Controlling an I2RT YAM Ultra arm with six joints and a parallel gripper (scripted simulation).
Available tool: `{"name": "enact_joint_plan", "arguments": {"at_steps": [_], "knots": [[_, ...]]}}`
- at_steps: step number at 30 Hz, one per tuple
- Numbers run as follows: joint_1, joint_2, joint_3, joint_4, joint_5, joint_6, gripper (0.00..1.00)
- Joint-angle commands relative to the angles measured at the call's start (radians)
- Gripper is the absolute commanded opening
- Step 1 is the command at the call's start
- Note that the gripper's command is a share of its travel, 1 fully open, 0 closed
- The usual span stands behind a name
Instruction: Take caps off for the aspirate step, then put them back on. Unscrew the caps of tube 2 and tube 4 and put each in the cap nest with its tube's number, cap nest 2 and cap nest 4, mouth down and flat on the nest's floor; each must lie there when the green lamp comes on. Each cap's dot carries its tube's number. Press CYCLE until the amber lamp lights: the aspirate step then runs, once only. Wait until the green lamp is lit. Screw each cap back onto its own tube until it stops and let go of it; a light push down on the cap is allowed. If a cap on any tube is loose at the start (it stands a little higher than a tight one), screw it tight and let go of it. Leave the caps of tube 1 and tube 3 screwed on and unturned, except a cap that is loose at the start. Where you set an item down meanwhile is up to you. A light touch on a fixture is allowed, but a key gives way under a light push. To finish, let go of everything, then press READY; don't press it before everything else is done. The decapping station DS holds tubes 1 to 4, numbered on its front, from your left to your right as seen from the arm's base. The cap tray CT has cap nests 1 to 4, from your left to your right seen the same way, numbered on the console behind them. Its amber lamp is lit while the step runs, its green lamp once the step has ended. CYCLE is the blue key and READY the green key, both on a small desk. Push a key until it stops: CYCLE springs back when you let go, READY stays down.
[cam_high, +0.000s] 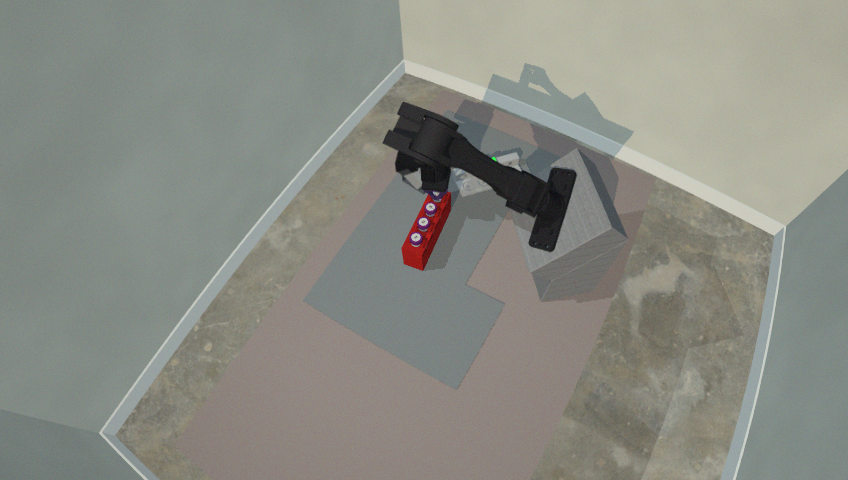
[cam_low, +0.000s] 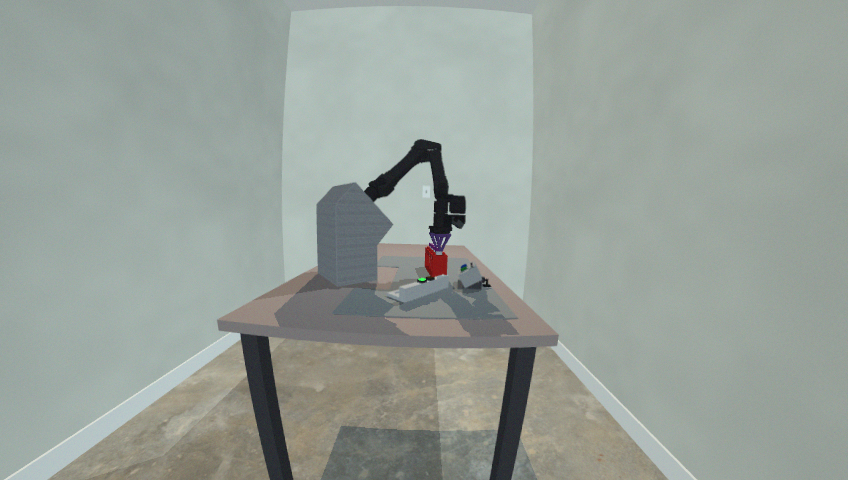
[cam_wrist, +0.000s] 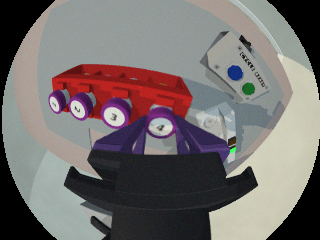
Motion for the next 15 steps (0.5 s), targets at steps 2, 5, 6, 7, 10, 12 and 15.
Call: {"name": "enact_joint_plan", "arguments": {"at_steps": [2, 5, 6, 7, 10, 12, 15], "knots": [[-0.008, -0.004, 0.005, 0.001, -0.001, -0.001, 0.0], [-0.008, -0.004, 0.005, 0.001, -0.001, -0.001, 0.0], [-0.008, -0.004, 0.005, 0.001, -0.001, -0.001, 0.0], [-0.008, -0.004, 0.005, 0.001, -0.001, -0.001, 0.0], [-0.008, -0.004, 0.005, 0.001, -0.001, 0.032, 0.0], [-0.008, -0.003, 0.005, 0.001, -0.001, 0.099, 0.0], [-0.008, -0.003, 0.005, 0.002, -0.001, 0.132, 0.0]]}}
